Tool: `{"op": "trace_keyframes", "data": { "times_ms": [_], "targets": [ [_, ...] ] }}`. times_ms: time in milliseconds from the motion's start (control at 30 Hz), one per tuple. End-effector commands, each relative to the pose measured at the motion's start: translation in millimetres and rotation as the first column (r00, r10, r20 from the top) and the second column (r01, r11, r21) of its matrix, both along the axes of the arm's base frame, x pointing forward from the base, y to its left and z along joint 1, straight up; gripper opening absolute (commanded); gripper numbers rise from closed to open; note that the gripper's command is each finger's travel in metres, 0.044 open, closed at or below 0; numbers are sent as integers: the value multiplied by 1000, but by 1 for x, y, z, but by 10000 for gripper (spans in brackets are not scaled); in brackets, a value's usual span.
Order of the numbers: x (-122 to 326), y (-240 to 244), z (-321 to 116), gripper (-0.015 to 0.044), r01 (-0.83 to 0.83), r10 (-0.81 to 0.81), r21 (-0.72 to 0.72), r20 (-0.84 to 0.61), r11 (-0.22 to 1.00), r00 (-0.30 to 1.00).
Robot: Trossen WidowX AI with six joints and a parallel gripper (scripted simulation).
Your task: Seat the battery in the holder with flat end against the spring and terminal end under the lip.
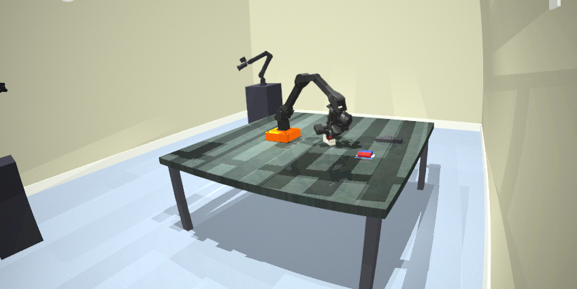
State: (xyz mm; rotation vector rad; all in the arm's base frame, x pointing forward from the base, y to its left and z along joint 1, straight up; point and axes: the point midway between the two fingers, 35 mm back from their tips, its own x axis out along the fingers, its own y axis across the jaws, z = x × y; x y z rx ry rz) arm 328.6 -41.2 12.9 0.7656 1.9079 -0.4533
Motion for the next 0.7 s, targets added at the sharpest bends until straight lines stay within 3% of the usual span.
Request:
{"op": "trace_keyframes", "data": {
  "times_ms": [0,667],
  "targets": [
    [2,-3,-1,78,0,1,-29,25,1000,1000],
    [0,0,-5,78,-1,12,-111,98,994,995]
  ]
}}
